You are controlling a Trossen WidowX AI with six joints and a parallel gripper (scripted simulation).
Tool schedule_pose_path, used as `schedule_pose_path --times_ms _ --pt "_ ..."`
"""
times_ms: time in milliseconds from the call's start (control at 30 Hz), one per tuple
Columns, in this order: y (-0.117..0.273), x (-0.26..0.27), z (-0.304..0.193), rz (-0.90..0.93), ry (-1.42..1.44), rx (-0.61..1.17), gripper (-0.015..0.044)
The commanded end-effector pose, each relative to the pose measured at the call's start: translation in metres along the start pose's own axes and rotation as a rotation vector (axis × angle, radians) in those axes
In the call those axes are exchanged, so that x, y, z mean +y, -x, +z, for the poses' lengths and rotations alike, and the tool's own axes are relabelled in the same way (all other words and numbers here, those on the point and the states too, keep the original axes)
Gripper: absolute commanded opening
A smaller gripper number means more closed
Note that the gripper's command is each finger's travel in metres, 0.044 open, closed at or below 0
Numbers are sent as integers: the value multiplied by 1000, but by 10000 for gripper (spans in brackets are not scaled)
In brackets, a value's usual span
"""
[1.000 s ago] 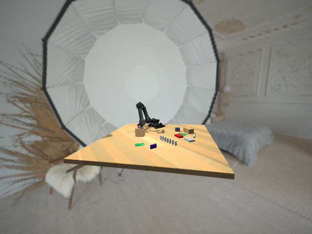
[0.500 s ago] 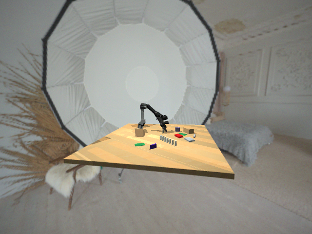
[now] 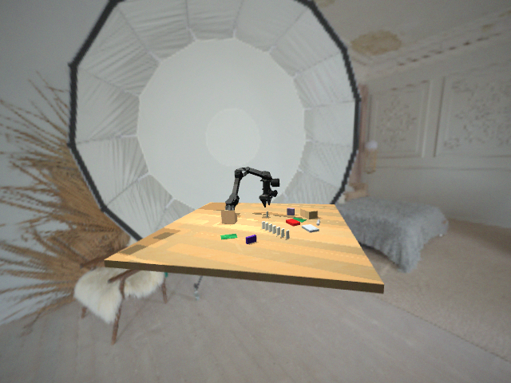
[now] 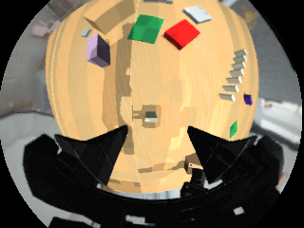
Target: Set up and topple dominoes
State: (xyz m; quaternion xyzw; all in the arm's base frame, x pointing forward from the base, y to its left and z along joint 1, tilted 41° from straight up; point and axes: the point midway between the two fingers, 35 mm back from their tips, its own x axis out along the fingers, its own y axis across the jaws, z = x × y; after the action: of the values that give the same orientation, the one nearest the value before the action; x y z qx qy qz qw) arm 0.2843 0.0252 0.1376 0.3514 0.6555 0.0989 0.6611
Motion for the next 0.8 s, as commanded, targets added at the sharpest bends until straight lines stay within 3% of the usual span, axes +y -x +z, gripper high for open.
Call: schedule_pose_path --times_ms 0,167,433,767 --pt "11 5 -3 61 -23 32 440" --pt "5 6 -3 60 -23 32 440" --pt "-53 10 -5 63 -23 32 440" --pt "-65 10 -6 64 -23 32 440"
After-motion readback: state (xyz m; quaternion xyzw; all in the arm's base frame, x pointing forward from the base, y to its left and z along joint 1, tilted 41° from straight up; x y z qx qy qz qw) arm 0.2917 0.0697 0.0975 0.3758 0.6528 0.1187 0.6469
